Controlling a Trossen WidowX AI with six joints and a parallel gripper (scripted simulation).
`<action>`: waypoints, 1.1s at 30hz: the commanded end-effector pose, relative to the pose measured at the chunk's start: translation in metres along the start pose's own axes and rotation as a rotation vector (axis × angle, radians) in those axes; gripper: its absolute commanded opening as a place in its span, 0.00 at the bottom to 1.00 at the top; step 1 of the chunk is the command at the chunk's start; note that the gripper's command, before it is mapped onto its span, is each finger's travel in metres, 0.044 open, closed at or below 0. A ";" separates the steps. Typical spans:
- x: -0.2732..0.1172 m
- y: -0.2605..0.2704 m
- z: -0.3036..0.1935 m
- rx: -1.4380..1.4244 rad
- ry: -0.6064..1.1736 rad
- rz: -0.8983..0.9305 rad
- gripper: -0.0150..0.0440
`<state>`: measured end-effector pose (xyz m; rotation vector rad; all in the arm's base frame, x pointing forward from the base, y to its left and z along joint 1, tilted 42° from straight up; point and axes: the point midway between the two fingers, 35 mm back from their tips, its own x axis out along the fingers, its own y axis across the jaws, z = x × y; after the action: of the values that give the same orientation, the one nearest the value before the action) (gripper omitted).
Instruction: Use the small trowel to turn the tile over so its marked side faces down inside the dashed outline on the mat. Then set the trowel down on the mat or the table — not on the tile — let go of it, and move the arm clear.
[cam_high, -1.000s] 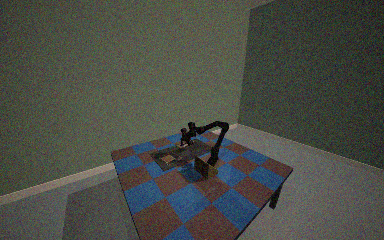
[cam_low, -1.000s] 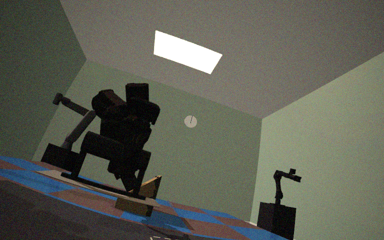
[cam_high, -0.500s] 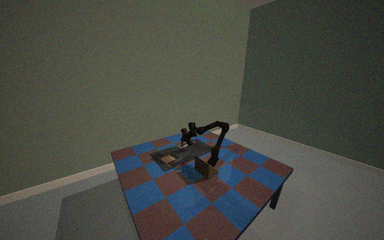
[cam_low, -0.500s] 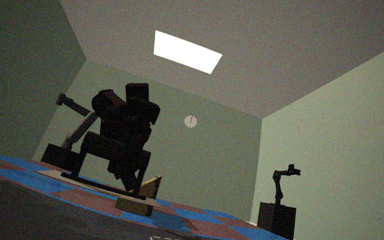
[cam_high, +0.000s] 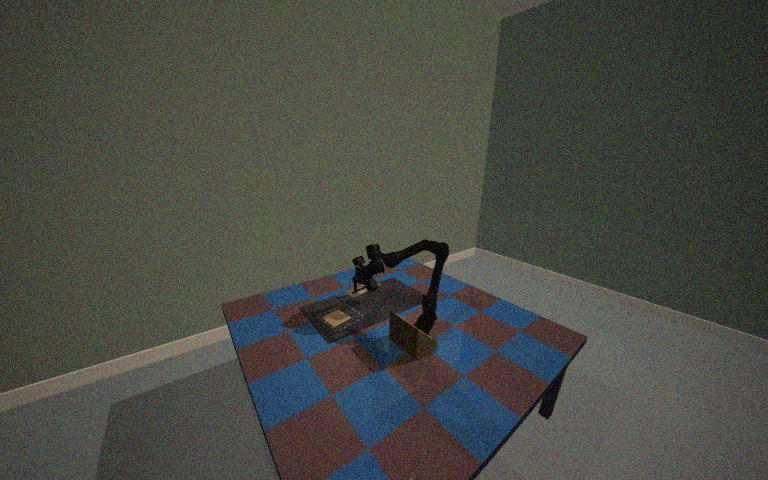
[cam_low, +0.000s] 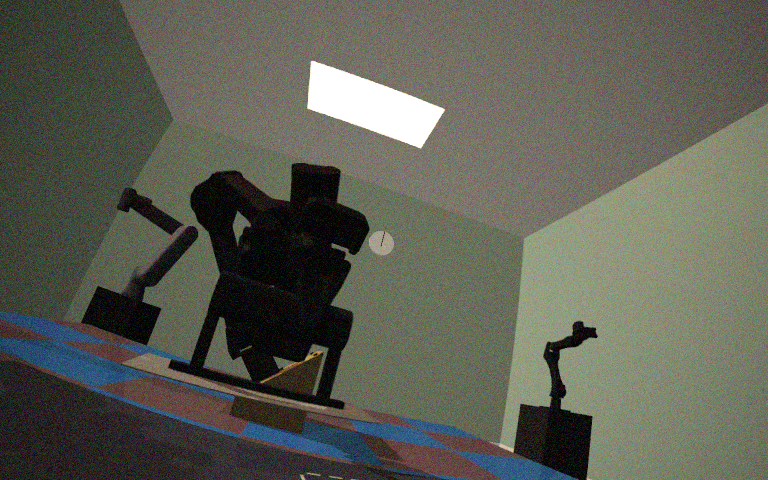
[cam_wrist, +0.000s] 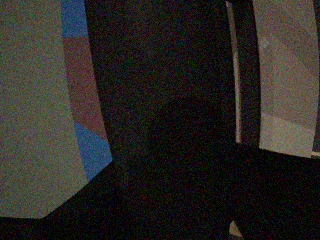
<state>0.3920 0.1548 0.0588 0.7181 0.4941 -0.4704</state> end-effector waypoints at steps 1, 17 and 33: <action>0.003 0.014 -0.017 0.012 0.004 0.009 0.25; 0.016 0.031 -0.084 0.022 0.018 -0.007 0.25; 0.025 0.035 -0.157 0.027 0.019 -0.013 0.25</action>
<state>0.3926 0.2671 -0.0317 0.7332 0.5212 -0.4926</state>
